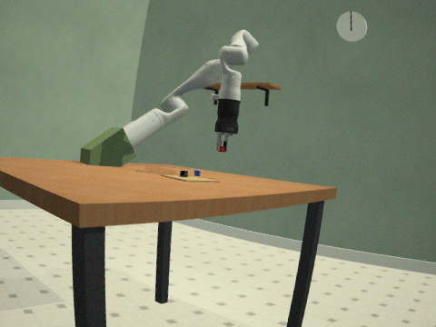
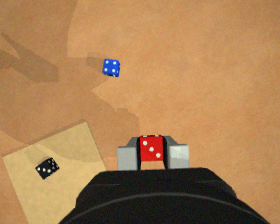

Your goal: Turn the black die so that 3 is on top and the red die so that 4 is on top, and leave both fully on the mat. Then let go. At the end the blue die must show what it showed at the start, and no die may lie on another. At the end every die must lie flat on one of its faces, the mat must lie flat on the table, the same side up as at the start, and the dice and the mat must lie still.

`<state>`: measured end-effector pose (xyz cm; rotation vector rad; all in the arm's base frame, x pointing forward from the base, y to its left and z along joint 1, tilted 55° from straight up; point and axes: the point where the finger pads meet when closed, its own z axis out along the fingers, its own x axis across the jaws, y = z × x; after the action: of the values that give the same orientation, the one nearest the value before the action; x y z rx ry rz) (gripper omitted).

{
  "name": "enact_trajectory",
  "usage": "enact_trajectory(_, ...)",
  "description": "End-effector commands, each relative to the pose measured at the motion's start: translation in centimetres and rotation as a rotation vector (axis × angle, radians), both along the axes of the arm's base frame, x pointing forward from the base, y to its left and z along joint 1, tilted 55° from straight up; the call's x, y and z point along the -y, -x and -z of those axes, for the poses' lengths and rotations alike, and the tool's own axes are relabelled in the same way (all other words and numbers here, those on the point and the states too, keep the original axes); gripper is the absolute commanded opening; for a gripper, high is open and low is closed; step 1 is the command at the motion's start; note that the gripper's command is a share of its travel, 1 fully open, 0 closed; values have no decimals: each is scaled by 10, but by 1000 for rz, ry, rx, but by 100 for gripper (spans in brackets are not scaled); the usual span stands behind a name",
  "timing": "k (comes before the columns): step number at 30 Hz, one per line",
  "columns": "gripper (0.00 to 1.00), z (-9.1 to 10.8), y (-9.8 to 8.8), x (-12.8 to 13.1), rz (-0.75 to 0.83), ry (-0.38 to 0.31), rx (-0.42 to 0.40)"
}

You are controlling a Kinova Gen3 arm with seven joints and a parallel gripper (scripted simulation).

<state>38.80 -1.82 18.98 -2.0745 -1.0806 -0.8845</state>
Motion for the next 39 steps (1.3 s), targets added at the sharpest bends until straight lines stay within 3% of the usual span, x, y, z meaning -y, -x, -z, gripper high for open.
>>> enact_trajectory(1, 40, 0, 0, 1, -20, 11, 34)
enact_trajectory(7, 40, 0, 1, 0, -84, 40, 118)
enact_trajectory(21, 40, 1, 1, -5, -391, 183, 529)
enact_trajectory(23, 40, 1, 1, -5, -391, 183, 529)
enact_trajectory(33, 40, 0, -3, -7, -605, 286, 815)
enact_trajectory(39, 40, -1, -5, -8, -683, 324, 919)
